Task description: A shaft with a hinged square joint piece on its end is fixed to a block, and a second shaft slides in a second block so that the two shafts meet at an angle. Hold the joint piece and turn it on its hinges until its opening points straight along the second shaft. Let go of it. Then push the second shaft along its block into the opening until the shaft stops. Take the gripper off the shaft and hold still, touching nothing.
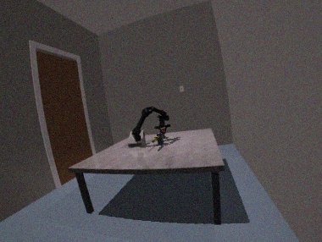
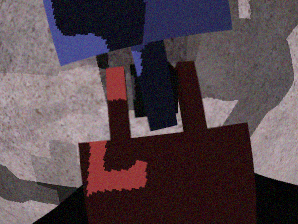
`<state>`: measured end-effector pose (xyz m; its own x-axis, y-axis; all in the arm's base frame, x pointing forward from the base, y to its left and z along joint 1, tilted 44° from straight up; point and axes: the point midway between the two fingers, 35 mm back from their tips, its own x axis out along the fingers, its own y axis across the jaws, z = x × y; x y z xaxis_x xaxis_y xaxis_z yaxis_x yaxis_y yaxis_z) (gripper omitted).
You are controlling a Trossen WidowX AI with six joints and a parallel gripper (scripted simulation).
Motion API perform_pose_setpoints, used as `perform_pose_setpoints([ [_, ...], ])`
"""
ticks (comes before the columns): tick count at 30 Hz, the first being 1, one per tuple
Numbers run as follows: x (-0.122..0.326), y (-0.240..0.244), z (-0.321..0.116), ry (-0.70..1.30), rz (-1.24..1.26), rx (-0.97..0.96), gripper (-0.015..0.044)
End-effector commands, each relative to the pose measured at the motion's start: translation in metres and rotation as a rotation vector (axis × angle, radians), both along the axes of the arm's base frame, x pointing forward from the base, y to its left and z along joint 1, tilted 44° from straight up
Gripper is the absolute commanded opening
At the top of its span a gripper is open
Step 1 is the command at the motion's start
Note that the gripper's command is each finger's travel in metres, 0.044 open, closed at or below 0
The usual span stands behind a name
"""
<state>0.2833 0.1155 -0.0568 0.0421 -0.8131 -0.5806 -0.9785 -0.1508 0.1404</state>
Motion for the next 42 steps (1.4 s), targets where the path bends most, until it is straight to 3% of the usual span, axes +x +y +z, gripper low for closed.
perform_pose_setpoints([
  [1, 0.000, 0.000, 0.000, 0.000, 0.000, 0.000, 0.0068],
  [4, 0.000, 0.000, 0.000, 0.000, 0.000, 0.000, 0.0000],
  [11, 0.000, -0.001, 0.000, -0.003, -0.011, 0.025, 0.0000],
  [35, -0.005, -0.020, -0.007, -0.071, -0.157, 0.435, 0.0000],
  [42, -0.005, -0.020, -0.008, -0.074, -0.161, 0.448, 0.0000],
])
